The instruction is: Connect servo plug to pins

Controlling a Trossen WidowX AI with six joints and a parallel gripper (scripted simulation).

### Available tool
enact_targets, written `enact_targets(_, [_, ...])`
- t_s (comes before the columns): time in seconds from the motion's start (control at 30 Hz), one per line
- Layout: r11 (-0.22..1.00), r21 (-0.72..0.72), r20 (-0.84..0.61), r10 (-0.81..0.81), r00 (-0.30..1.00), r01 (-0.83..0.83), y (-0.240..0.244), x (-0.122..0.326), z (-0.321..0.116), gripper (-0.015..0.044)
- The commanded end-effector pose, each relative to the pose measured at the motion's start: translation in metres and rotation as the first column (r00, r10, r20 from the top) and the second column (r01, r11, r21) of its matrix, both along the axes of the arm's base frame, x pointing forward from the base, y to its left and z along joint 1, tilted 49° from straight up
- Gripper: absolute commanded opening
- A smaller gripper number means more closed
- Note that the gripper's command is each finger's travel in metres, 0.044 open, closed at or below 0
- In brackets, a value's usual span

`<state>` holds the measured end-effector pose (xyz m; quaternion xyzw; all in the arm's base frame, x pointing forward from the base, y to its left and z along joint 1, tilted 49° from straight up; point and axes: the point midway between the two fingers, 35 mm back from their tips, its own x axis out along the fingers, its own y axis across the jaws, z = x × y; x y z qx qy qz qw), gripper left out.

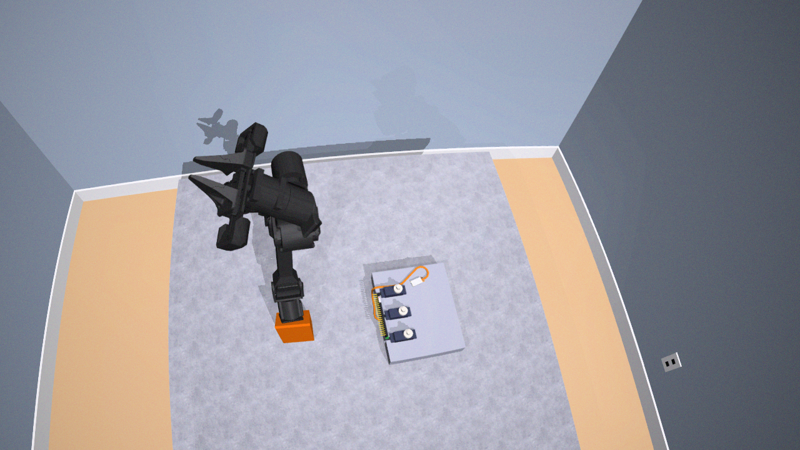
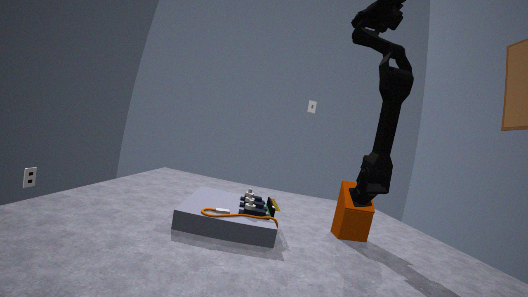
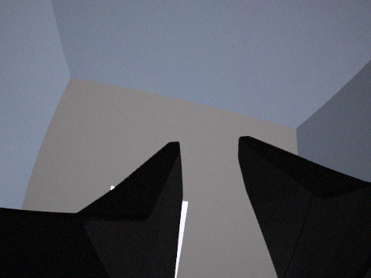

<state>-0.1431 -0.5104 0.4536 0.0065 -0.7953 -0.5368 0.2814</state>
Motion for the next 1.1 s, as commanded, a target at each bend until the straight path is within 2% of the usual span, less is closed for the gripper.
enact_targets(0.0, [0.997, 0.052, -0.037, 0.051, 0.998, -0.049, -0.001, 0.027, 0.010, 0.0115])
enact_targets(0.57, [0.947, 0.241, -0.155, 0.255, 0.955, -0.214, 0.002, 0.125, 0.026, 0.0115])
enact_targets(1.07, [0.868, 0.386, -0.256, 0.427, 0.867, -0.314, 0.021, 0.203, 0.034, 0.0115])
